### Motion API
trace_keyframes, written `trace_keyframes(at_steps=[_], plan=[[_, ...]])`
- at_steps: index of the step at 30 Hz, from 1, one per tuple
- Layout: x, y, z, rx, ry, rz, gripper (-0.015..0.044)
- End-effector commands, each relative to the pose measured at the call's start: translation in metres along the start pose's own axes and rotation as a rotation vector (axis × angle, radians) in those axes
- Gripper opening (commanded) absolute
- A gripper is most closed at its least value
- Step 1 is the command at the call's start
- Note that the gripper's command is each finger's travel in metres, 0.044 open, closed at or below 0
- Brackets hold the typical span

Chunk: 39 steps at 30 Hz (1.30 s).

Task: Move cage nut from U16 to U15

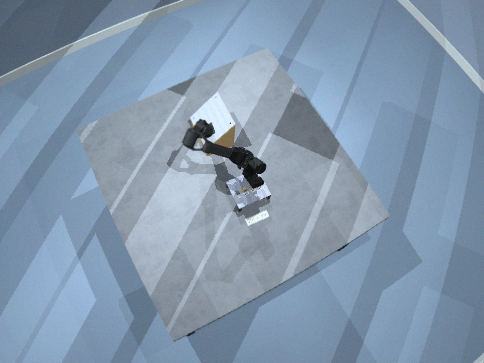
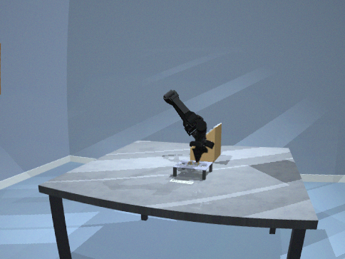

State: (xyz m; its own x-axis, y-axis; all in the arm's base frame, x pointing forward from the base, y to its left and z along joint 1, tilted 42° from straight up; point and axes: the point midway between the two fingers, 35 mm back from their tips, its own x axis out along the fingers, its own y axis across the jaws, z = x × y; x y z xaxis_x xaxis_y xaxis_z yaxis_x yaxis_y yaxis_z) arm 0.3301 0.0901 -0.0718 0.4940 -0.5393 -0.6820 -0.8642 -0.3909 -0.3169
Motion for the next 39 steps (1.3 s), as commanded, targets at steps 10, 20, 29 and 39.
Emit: trace_keyframes(at_steps=[10, 20, 29, 39], plan=[[-0.0007, -0.0003, 0.0010, 0.004, -0.005, 0.000, 0.0029], [-0.0008, -0.0005, 0.0010, 0.004, -0.005, 0.005, 0.0029], [-0.0010, -0.0009, 0.0010, 0.004, -0.005, 0.011, 0.0029], [-0.0012, -0.0014, 0.0010, 0.004, -0.005, 0.020, 0.0029]])
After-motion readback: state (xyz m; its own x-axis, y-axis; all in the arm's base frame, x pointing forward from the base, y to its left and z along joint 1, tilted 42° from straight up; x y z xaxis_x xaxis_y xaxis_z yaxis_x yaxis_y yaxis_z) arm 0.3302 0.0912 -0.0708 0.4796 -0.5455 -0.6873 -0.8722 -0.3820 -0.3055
